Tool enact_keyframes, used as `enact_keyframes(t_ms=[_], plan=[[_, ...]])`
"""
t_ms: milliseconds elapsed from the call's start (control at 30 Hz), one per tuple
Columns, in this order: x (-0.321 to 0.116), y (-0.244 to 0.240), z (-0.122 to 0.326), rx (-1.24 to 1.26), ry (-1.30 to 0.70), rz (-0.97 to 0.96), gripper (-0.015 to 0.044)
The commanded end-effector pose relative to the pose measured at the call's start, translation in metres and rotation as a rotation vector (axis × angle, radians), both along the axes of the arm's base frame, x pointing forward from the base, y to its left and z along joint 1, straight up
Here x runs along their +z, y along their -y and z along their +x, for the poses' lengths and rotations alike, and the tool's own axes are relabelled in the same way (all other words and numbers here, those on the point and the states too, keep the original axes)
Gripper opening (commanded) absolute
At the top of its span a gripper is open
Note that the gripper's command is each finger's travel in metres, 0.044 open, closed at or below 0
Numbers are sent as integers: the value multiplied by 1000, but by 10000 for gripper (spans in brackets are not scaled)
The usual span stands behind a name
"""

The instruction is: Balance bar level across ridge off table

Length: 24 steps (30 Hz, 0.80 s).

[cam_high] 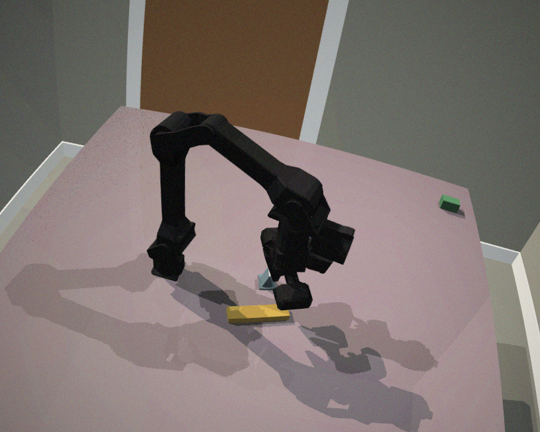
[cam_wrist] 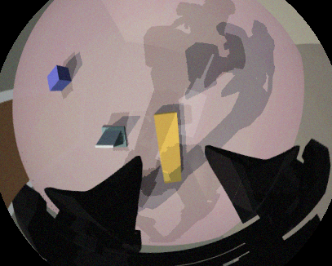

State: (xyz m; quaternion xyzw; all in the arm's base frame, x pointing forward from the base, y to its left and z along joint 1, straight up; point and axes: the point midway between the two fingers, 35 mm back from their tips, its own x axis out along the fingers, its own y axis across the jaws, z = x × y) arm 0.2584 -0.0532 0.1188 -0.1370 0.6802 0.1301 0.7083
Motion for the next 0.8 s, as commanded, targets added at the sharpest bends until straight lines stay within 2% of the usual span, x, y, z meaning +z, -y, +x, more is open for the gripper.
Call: enact_keyframes(t_ms=[0, 233, 767], plan=[[-8, 1, -2, -9, -14, -3, 315], [-45, 1, -2, -9, -14, -3, 315], [-63, 1, -1, -8, -14, -3, 315]])
